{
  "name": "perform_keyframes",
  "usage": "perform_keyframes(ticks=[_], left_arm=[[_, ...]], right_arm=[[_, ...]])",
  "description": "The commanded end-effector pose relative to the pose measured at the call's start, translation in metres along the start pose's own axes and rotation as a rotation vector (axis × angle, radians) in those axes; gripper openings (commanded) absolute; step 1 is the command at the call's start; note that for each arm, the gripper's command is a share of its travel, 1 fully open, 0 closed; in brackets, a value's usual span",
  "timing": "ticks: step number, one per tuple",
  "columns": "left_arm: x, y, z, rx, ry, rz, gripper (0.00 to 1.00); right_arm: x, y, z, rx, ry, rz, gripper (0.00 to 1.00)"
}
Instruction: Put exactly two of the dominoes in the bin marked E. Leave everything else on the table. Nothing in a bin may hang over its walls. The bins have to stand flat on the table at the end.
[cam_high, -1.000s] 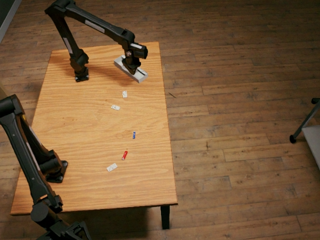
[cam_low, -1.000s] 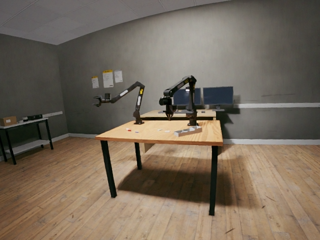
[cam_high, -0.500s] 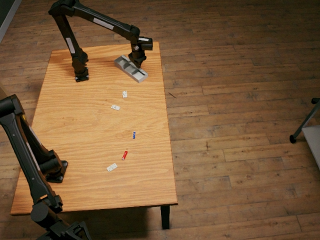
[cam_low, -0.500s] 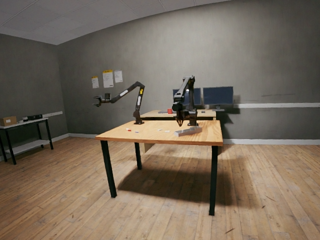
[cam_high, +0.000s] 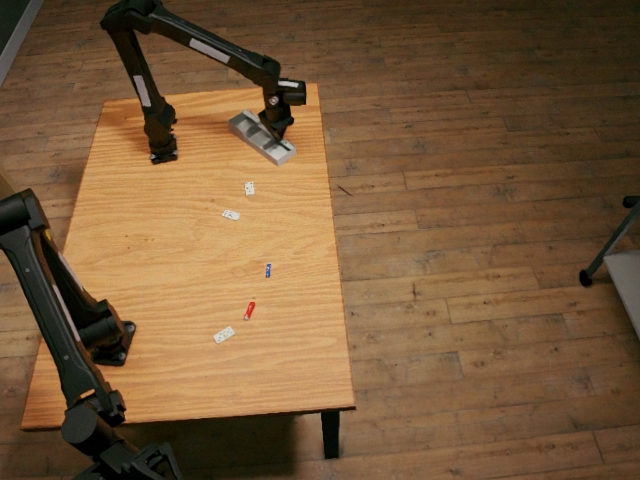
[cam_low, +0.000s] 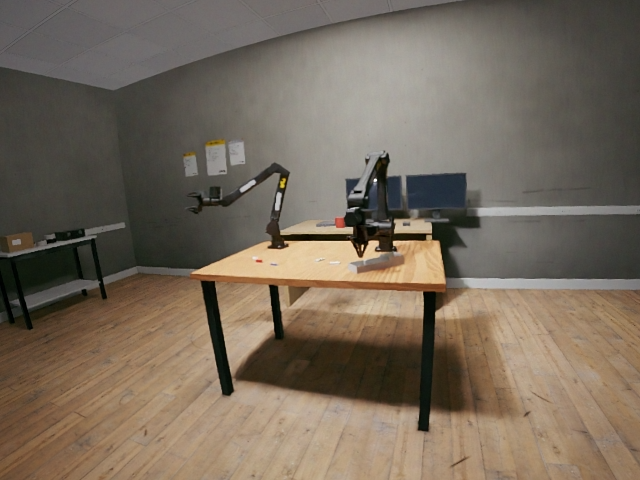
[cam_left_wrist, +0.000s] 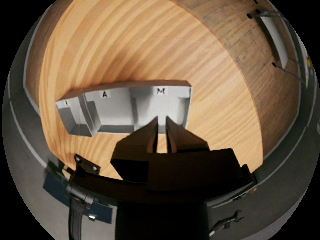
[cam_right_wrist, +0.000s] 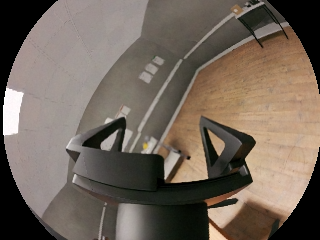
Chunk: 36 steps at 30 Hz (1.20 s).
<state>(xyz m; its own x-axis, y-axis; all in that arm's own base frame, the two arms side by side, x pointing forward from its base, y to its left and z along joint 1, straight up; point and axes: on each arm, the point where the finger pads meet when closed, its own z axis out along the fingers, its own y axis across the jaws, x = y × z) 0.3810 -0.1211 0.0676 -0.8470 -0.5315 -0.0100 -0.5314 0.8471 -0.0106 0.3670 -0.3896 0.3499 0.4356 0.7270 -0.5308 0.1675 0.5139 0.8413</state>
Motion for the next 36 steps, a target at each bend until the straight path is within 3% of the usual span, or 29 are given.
perform_keyframes(ticks=[1, 16, 20, 36], left_arm=[[0.002, 0.002, 0.013, -0.010, 0.011, 0.015, 0.09], [0.003, 0.003, 0.051, -0.011, 0.011, 0.014, 0.09], [0.002, 0.002, 0.041, 0.004, -0.001, 0.014, 0.09], [0.006, 0.003, 0.043, -0.011, 0.012, 0.014, 0.09]], right_arm=[[-0.010, 0.006, 0.001, -0.010, -0.016, -0.010, 1.00], [-0.010, 0.006, 0.001, -0.010, -0.016, -0.010, 1.00], [-0.010, 0.006, 0.001, -0.010, -0.016, -0.010, 1.00], [-0.010, 0.006, 0.001, -0.010, -0.016, -0.010, 1.00]])
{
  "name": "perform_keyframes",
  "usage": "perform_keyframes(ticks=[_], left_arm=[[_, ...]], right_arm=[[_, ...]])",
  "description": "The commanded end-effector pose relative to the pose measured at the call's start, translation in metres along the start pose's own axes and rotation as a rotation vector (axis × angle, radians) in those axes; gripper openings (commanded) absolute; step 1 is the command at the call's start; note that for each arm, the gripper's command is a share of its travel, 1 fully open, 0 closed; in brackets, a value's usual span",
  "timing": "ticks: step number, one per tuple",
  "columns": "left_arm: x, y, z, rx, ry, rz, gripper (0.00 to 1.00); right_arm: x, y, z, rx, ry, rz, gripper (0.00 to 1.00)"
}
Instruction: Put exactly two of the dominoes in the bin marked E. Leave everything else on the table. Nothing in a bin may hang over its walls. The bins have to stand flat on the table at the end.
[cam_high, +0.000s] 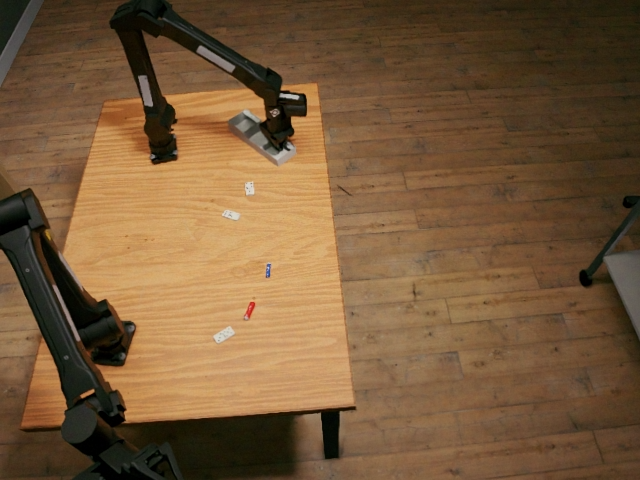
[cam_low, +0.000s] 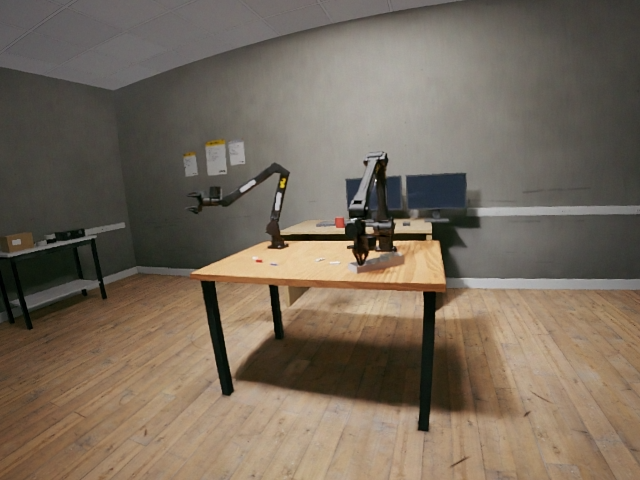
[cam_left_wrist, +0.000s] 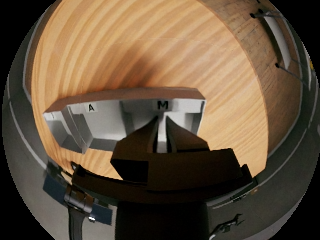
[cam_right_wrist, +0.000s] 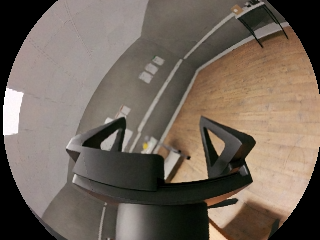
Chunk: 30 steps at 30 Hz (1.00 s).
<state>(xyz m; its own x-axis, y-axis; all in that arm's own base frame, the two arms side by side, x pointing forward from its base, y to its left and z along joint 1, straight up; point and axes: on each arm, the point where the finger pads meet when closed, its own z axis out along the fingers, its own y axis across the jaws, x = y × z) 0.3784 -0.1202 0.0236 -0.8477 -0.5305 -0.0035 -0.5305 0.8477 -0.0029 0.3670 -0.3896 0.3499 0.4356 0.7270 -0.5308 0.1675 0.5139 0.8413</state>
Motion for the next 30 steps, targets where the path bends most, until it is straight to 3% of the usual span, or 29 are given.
perform_keyframes(ticks=[1, 5, 25, 28, 30], left_arm=[[0.004, 0.001, -0.002, -0.004, 0.005, 0.012, 0.09], [-0.006, -0.009, -0.009, 0.020, -0.016, 0.003, 0.09], [-0.006, -0.009, -0.010, 0.020, -0.016, 0.003, 0.09], [-0.011, -0.019, -0.029, 0.045, -0.036, 0.009, 0.09], [-0.011, -0.017, -0.024, 0.030, -0.023, 0.004, 0.09]], right_arm=[[-0.010, 0.006, 0.001, -0.010, -0.016, -0.010, 1.00], [-0.010, 0.006, 0.001, -0.010, -0.016, -0.010, 1.00], [-0.010, 0.006, 0.001, -0.010, -0.016, -0.010, 1.00], [-0.010, 0.006, 0.001, -0.010, -0.016, -0.010, 1.00], [-0.010, 0.006, 0.001, -0.010, -0.016, -0.010, 1.00]])
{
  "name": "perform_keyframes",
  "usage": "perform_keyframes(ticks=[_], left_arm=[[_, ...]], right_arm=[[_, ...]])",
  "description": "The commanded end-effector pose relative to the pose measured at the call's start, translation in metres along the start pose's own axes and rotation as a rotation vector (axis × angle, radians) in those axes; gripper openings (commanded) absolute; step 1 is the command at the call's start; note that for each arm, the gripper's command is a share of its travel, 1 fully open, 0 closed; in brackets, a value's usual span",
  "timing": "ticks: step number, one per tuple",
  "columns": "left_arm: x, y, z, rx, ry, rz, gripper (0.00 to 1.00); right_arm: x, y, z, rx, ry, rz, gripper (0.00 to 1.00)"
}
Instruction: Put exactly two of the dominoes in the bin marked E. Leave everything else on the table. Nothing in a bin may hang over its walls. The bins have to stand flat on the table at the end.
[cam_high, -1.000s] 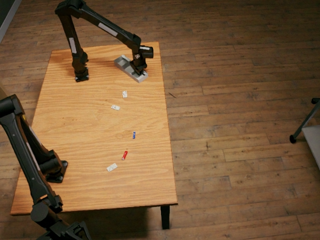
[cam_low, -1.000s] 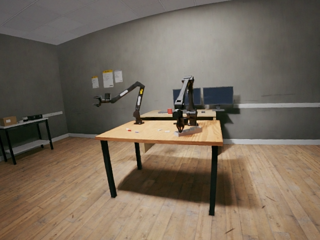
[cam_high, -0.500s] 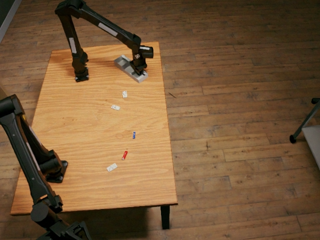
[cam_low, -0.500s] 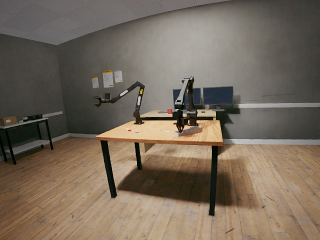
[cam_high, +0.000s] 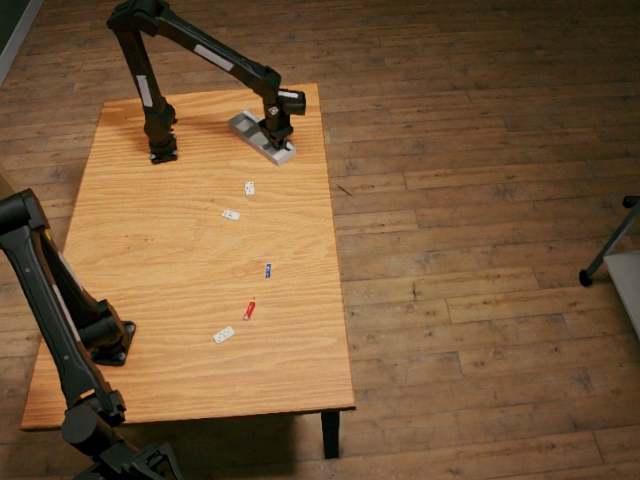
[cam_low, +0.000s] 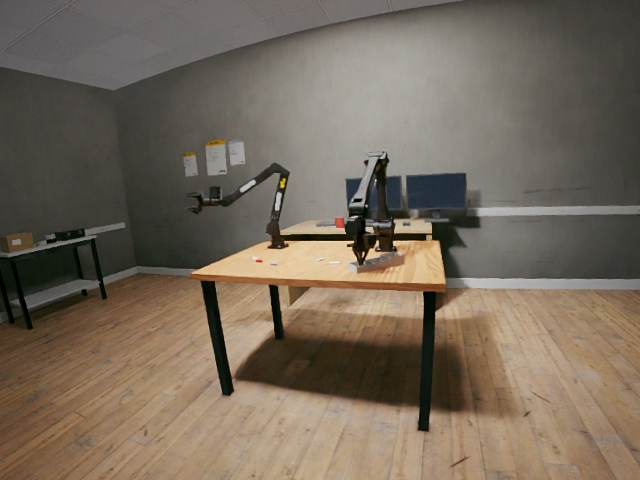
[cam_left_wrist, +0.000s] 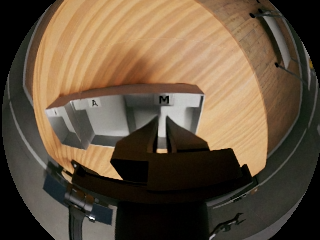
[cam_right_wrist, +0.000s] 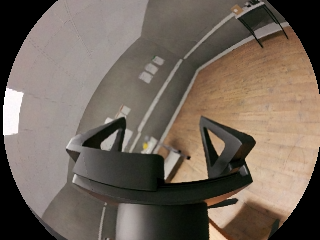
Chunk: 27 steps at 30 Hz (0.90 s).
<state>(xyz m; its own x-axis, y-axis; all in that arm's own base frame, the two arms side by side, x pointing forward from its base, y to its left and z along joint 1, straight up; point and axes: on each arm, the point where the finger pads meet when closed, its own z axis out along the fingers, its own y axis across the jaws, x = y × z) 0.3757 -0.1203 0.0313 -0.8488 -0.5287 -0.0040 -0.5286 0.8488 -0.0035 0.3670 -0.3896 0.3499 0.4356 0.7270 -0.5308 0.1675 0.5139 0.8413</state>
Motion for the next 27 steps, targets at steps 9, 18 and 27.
perform_keyframes(ticks=[9, 18, 27], left_arm=[[-0.014, -0.018, -0.029, 0.034, -0.027, 0.002, 0.09], [-0.013, -0.018, -0.036, 0.025, -0.019, 0.002, 0.09], [-0.014, -0.018, -0.076, 0.047, -0.038, 0.002, 0.09]], right_arm=[[-0.010, 0.006, 0.001, -0.010, -0.016, -0.010, 1.00], [-0.010, 0.006, 0.001, -0.010, -0.016, -0.010, 1.00], [-0.010, 0.006, 0.001, -0.010, -0.016, -0.010, 1.00]])
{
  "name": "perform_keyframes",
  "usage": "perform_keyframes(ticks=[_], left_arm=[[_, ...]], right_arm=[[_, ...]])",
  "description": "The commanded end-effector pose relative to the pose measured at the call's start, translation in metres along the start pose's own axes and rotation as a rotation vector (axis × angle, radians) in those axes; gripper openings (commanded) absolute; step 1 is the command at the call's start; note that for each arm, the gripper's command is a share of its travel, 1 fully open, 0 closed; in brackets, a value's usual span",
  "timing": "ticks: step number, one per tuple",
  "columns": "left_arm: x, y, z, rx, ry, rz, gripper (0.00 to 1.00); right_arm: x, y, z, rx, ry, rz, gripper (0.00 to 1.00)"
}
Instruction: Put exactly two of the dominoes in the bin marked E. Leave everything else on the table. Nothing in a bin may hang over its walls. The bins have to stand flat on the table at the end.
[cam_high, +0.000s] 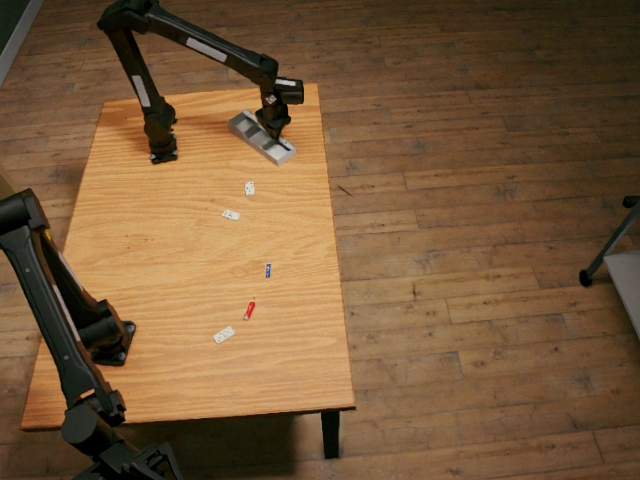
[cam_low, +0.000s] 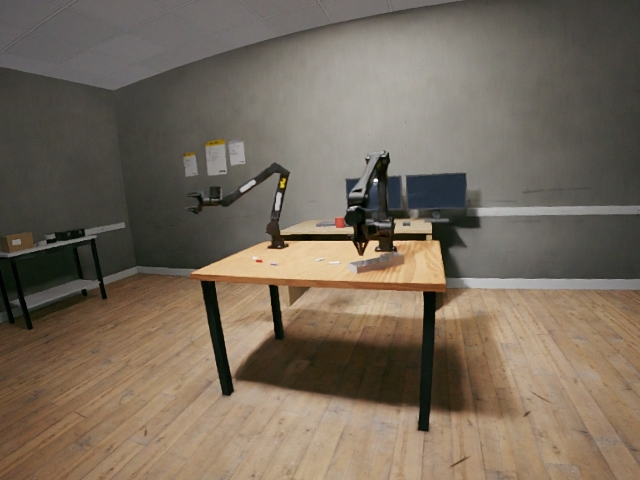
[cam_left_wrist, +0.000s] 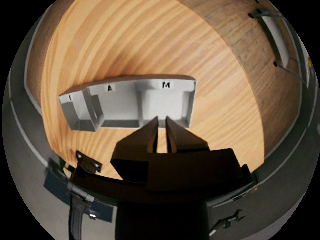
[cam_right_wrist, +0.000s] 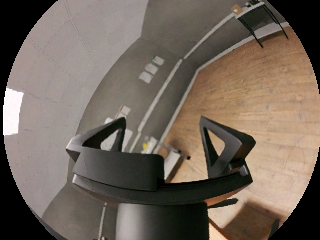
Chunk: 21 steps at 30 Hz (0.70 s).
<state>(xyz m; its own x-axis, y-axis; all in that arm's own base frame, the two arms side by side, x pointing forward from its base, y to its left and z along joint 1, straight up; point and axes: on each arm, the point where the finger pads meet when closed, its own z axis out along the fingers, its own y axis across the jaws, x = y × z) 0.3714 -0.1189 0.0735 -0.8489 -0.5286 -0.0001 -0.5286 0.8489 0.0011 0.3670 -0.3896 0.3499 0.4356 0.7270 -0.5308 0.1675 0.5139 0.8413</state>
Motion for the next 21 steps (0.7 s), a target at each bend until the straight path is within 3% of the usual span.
perform_keyframes(ticks=[1, 4, 6, 10, 11, 21], left_arm=[[-0.016, -0.021, -0.034, 0.043, -0.035, 0.002, 0.09], [-0.016, -0.021, -0.025, 0.025, -0.020, 0.002, 0.09], [-0.001, -0.003, -0.006, -0.015, 0.015, 0.002, 0.09], [-0.003, -0.005, -0.006, -0.007, 0.008, 0.002, 0.09], [-0.009, 0.001, -0.018, 0.023, -0.019, 0.000, 0.09], [-0.009, 0.051, -0.017, 0.021, -0.020, 0.000, 0.09]], right_arm=[[-0.010, 0.006, 0.001, -0.010, -0.016, -0.010, 1.00], [-0.010, 0.006, 0.001, -0.010, -0.016, -0.010, 1.00], [-0.010, 0.006, 0.001, -0.010, -0.016, -0.010, 1.00], [-0.010, 0.006, 0.001, -0.010, -0.016, -0.010, 1.00], [-0.010, 0.006, 0.001, -0.010, -0.016, -0.010, 1.00], [-0.010, 0.006, 0.001, -0.010, -0.016, -0.010, 1.00]])
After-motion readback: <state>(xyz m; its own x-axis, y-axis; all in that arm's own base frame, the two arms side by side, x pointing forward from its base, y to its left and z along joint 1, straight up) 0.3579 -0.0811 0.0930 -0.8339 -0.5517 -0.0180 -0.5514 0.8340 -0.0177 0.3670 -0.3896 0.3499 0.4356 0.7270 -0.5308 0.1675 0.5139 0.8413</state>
